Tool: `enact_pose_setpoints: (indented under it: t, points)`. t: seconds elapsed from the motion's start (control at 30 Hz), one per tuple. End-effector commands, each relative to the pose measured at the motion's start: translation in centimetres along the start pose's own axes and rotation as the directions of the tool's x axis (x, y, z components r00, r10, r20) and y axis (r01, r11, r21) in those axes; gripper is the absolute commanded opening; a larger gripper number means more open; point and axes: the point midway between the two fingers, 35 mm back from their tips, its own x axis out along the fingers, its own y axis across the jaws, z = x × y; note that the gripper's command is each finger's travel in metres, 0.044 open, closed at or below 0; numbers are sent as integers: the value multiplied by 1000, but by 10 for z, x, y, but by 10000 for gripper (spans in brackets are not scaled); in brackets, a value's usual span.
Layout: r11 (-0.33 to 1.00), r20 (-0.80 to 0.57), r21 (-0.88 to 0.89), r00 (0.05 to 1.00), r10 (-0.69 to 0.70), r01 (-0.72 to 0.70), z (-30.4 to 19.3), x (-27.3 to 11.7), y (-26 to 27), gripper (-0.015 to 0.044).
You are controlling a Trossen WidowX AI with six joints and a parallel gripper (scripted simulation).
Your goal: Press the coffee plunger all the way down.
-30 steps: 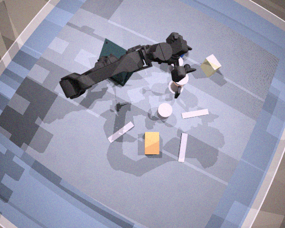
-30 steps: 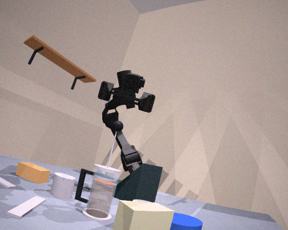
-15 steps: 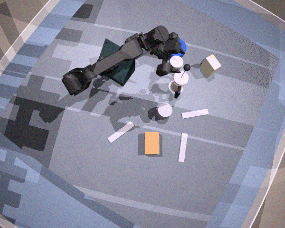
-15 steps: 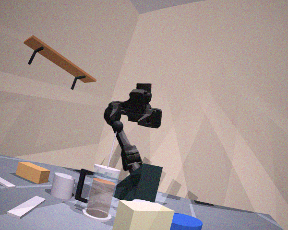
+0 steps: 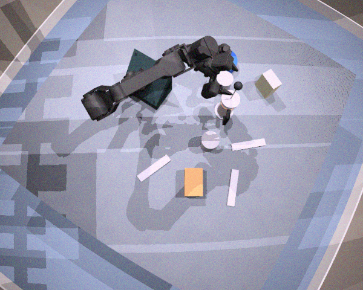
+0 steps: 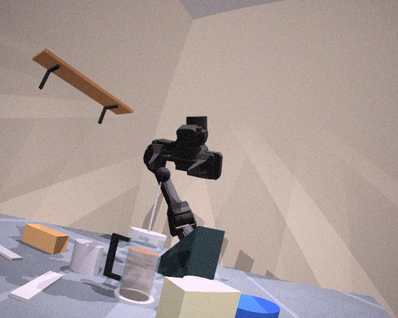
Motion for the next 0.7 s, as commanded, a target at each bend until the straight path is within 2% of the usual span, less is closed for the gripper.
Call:
enact_pose_setpoints:
  t: [0.0,0.43,0.67]
  points:
    - [1000,-1,-3,1000,3,-3,-1,8,1,440]
    - [1000,1,-4,1000,1,-1,-2,27,0,440]
    - [1000,1,-4,1000,1,-1,-2,27,0,256]
